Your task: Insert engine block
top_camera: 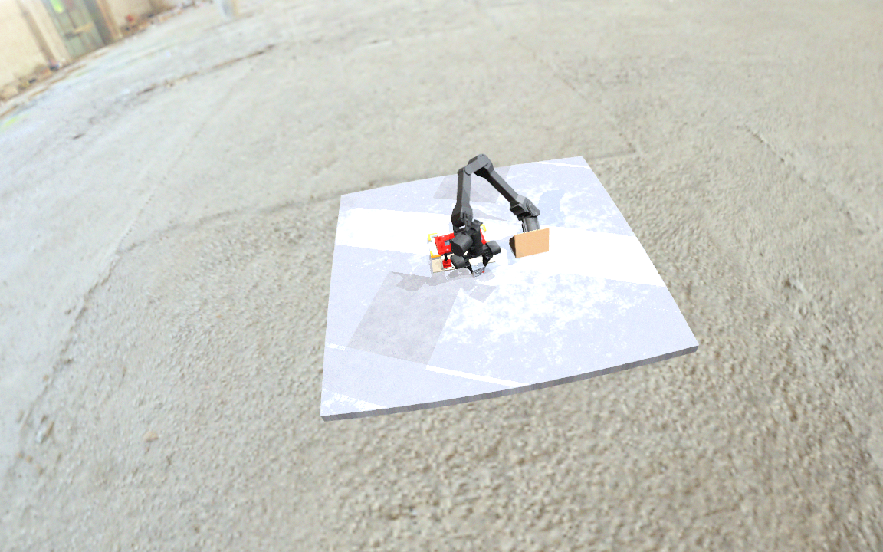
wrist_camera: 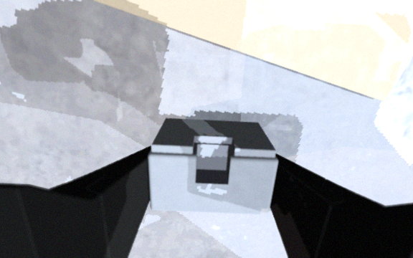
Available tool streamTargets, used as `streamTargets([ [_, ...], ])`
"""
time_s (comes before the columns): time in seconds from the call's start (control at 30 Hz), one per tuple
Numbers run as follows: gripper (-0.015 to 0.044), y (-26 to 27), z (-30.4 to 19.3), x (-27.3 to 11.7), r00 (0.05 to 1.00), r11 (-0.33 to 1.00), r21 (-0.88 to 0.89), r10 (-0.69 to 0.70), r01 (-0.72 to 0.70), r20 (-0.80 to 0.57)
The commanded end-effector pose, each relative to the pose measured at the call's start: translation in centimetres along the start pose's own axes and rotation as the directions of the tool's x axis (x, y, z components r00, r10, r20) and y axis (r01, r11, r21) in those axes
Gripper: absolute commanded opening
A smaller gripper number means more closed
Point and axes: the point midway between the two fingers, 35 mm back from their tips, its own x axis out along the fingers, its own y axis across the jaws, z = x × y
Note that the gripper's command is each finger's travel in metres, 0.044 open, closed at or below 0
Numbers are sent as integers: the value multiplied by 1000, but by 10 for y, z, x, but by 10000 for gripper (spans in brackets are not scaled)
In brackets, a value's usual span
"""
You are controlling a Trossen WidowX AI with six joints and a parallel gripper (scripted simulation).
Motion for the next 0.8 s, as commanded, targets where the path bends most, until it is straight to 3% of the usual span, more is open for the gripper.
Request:
streamTargets([
  [0.0, 0, 5, -1, -15, 1000, 1000, 9, 8, -8, -11],
  [0.77, 0, 4, 4, -85, 1000, 1000, 7, 9, -9, -15],
])
